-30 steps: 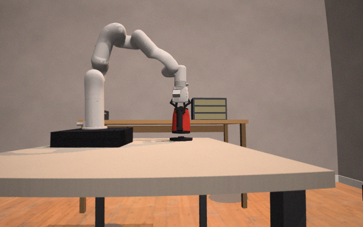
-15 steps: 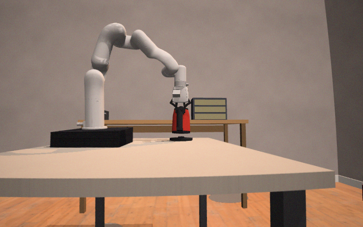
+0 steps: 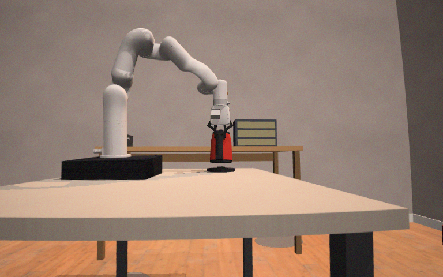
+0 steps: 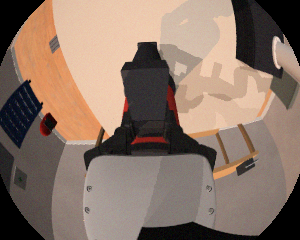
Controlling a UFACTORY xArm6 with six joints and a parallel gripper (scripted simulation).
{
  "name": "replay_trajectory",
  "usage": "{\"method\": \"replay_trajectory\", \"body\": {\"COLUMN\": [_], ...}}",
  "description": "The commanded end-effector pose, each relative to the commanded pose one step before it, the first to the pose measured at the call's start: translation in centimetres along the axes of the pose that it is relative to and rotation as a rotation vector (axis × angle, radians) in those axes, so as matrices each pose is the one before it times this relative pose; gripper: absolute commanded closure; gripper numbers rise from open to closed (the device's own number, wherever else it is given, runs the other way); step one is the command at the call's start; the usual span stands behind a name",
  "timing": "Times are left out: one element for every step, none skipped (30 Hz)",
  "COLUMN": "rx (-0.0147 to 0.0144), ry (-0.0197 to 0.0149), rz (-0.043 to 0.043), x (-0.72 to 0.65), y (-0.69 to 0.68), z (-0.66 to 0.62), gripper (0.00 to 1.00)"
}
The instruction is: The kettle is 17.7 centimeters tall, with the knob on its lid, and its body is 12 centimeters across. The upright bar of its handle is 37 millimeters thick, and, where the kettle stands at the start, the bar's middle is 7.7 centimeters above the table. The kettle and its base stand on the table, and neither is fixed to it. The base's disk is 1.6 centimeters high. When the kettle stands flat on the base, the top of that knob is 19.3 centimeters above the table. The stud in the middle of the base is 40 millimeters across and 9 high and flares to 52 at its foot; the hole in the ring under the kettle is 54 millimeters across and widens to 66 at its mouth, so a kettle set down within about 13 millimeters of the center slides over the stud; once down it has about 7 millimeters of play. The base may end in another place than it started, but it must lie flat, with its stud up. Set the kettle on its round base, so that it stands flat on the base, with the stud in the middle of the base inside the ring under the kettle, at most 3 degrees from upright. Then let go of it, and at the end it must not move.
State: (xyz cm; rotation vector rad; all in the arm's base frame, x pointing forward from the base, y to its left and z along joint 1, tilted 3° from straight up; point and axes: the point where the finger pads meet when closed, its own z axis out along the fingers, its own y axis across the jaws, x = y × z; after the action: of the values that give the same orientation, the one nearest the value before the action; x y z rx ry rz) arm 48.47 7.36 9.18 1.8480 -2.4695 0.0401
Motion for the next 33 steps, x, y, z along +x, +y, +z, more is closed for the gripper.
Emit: {"method": "replay_trajectory", "body": {"rx": [0.00490, 0.00000, 0.00000, 0.00000, 0.00000, 0.00000, 0.00000, 0.00000, 0.00000, 0.00000, 0.00000, 0.00000, 0.00000, 0.00000, 0.00000, 0.00000, 0.00000, 0.00000, 0.00000, 0.00000, 0.00000, 0.00000, 0.00000, 0.00000, 0.00000, 0.00000, 0.00000, 0.00000, 0.00000, 0.00000, 0.00000, 0.00000, 0.00000], "ry": [-0.00245, 0.00000, 0.00000, 0.00000, 0.00000, 0.00000, 0.00000, 0.00000, 0.00000, 0.00000, 0.00000, 0.00000, 0.00000, 0.00000, 0.00000, 0.00000, 0.00000, 0.00000, 0.00000, 0.00000, 0.00000, 0.00000, 0.00000, 0.00000, 0.00000, 0.00000, 0.00000, 0.00000, 0.00000, 0.00000, 0.00000, 0.00000, 0.00000], "rz": [0.00011, 0.00000, 0.00000, 0.00000, 0.00000, 0.00000, 0.00000, 0.00000, 0.00000, 0.00000, 0.00000, 0.00000, 0.00000, 0.00000, 0.00000, 0.00000, 0.00000, 0.00000, 0.00000, 0.00000, 0.00000, 0.00000, 0.00000, 0.00000, 0.00000, 0.00000, 0.00000, 0.00000, 0.00000, 0.00000, 0.00000, 0.00000, 0.00000], "x": [-0.072, 0.000, 0.000, 0.000, 0.000, 0.000, 0.000, 0.000, 0.000, 0.000, 0.000, 0.000, 0.000, 0.000, 0.000, 0.000, 0.000, 0.000, 0.000, 0.000, 0.000, 0.000, 0.000, 0.000, 0.000, 0.000, 0.000, 0.000, 0.000, 0.000, 0.000, 0.000, 0.000], "y": [-0.150, 0.000, 0.000, 0.000, 0.000, 0.000, 0.000, 0.000, 0.000, 0.000, 0.000, 0.000, 0.000, 0.000, 0.000, 0.000, 0.000, 0.000, 0.000, 0.000, 0.000, 0.000, 0.000, 0.000, 0.000, 0.000, 0.000, 0.000, -0.001, 0.000, 0.000, 0.000, 0.001], "z": [-0.214, 0.000, 0.000, 0.000, 0.000, 0.000, 0.000, 0.000, 0.000, 0.000, 0.000, 0.000, 0.000, 0.000, 0.000, 0.000, 0.000, 0.000, 0.000, 0.000, 0.000, 0.000, 0.000, 0.000, 0.000, 0.003, 0.022, 0.051, 0.086, 0.120, 0.149, 0.170, 0.182], "gripper": [1.00, 1.00, 1.00, 1.00, 1.00, 1.00, 1.00, 1.00, 1.00, 1.00, 1.00, 1.00, 1.00, 1.00, 1.00, 1.00, 1.00, 1.00, 1.00, 1.00, 1.00, 1.00, 1.00, 1.00, 1.00, 1.00, 1.00, 1.00, 1.00, 1.00, 1.00, 1.00, 1.00]}}
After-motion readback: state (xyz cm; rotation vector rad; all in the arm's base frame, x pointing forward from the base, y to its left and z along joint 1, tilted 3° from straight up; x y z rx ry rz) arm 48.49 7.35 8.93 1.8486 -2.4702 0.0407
